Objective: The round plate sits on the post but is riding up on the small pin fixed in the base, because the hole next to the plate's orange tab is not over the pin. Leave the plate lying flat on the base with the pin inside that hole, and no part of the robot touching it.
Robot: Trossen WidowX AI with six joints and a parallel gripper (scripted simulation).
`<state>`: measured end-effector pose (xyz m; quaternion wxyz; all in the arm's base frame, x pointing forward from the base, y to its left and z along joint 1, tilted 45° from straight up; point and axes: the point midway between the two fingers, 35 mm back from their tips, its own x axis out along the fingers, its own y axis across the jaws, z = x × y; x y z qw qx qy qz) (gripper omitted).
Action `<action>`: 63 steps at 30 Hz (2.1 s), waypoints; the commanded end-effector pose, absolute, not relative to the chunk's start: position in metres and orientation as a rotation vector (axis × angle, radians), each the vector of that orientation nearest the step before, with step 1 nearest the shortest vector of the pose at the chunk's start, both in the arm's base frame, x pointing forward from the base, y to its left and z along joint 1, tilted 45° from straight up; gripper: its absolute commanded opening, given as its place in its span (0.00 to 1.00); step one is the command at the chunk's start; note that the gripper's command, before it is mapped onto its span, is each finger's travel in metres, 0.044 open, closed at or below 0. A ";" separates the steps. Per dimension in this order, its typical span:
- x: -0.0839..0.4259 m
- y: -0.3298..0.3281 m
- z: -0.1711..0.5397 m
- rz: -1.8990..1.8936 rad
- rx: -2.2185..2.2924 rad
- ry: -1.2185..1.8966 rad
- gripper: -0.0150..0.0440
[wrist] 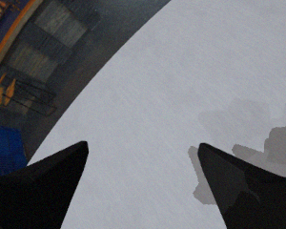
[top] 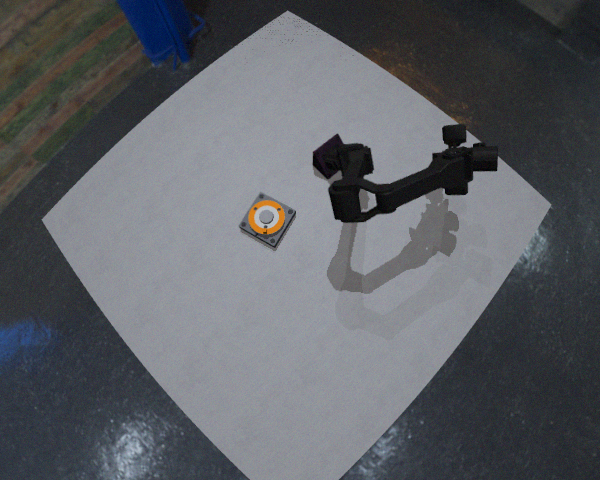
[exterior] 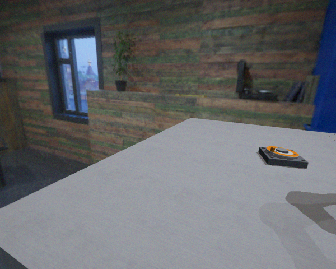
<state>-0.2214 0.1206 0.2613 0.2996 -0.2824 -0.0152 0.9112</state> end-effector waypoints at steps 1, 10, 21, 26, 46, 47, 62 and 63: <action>-0.221 0.122 0.262 2.414 -0.749 -0.038 0.89; -0.176 0.182 0.286 2.183 -0.712 0.037 0.49; -0.094 0.234 0.327 1.877 -0.608 0.125 0.25; -0.059 0.245 0.336 1.762 -0.587 0.171 0.25; 0.114 0.241 0.337 1.209 -0.528 0.454 0.25; 0.125 0.238 0.335 1.180 -0.524 0.475 0.25; 0.250 0.169 0.254 0.852 -0.353 0.928 0.25; 0.258 0.160 0.244 0.834 -0.328 0.971 0.25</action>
